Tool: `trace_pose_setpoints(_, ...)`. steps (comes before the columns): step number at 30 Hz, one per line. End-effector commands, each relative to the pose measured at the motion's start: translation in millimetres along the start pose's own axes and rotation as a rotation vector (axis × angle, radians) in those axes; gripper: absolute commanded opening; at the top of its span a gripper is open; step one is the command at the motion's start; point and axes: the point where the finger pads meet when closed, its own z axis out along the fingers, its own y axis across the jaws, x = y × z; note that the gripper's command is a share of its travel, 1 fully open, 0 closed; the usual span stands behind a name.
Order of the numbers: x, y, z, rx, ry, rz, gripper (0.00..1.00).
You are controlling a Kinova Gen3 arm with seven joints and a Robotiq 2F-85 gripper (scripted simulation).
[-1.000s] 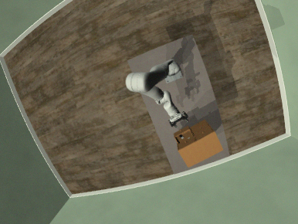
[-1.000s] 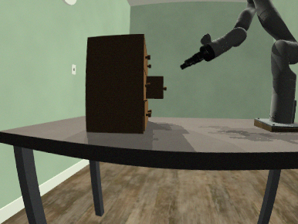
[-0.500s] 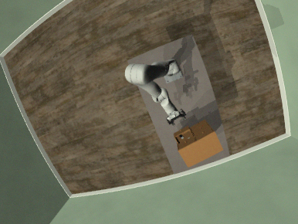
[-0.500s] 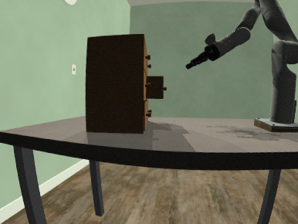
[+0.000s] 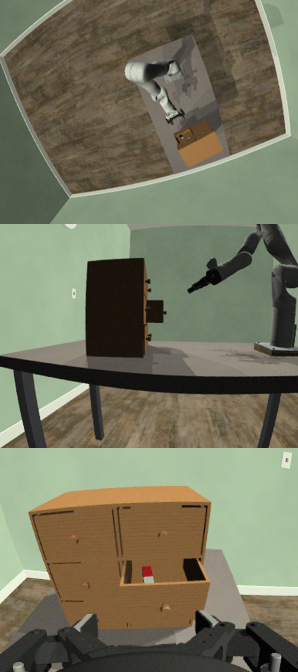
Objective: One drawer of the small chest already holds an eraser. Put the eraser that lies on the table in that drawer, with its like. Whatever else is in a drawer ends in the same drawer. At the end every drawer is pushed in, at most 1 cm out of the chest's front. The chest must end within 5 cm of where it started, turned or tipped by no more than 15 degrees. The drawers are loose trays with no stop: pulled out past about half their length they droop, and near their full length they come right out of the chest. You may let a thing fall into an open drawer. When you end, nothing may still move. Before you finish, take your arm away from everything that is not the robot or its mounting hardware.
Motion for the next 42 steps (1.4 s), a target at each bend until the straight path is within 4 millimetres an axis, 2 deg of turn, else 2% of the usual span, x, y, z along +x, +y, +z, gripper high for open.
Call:
trace_pose_setpoints(1, 0.4, 0.5, -0.2, -0.001, 0.001, -0.001, 1.0)
trace_pose_setpoints(42, 2.3, 0.2, -1.2, -0.001, -0.056, 0.0, 1.0)
